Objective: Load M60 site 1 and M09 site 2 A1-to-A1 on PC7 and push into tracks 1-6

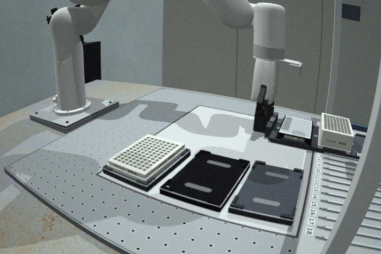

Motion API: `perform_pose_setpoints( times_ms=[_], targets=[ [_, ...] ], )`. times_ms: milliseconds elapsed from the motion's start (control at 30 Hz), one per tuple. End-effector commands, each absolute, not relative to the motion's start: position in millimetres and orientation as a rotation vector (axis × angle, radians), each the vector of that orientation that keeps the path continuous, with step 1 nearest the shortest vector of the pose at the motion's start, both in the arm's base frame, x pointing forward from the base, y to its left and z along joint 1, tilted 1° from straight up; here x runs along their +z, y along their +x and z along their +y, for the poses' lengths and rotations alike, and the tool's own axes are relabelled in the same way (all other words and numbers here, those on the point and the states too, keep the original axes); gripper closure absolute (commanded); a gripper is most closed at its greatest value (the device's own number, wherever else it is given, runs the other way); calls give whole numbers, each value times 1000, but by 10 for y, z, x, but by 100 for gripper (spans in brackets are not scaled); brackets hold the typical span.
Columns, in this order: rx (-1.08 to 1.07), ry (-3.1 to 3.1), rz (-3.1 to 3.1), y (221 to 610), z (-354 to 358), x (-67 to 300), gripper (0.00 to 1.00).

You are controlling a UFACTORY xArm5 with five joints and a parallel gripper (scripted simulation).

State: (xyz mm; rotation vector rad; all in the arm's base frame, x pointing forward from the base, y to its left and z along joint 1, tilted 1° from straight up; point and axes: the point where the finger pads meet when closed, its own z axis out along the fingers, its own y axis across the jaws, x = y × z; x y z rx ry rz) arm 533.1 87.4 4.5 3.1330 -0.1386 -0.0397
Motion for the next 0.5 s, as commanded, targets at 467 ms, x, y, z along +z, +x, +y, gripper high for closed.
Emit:
perform_pose_setpoints(
  times_ms=[467],
  targets=[
    [-26, 3149, -141, 5415, 873, 78, 19]
  ],
)
